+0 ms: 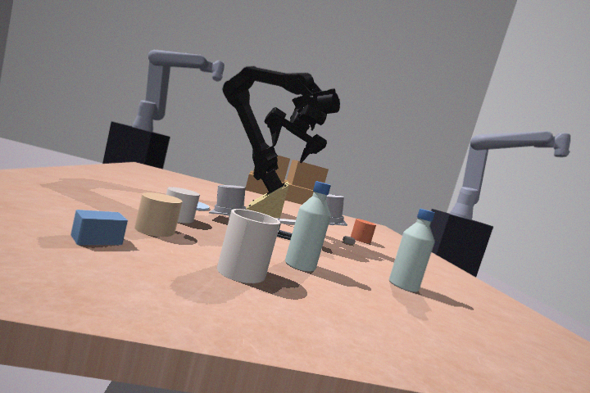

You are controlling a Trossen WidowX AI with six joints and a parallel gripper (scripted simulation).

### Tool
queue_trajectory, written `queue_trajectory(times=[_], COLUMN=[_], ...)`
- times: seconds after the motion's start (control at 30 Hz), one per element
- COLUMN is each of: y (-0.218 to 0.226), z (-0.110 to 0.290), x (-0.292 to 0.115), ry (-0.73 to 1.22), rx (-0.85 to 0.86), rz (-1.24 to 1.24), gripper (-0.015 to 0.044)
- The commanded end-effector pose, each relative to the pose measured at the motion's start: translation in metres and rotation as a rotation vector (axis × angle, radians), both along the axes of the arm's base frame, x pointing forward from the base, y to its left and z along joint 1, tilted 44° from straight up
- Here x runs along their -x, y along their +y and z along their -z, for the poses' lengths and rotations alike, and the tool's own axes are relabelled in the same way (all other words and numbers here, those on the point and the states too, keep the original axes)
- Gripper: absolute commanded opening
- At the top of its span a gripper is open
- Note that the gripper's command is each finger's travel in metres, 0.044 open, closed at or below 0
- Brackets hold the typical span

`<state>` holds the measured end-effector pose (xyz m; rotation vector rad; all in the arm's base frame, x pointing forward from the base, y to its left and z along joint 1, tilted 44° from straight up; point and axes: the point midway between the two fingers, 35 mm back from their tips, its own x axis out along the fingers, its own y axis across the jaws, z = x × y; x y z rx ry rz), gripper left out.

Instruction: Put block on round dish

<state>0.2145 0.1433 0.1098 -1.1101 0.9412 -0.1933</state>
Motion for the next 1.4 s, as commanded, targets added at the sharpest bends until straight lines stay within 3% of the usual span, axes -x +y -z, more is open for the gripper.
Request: queue_trajectory(times=[0.0,0.5,1.13,1.37], y=[-0.010,-0.055,-0.129,-0.135], z=[-0.002,-0.011,-0.023,-0.024], x=[-0.013,-0.054,-0.091,-0.093], ry=[0.129,0.564,1.096,1.132], rx=[0.088,0.301,0.412,0.415], rz=[-0.021,-0.138,-0.422,-0.450], gripper=[0.0440,0.0440,0.0440,0.0440])
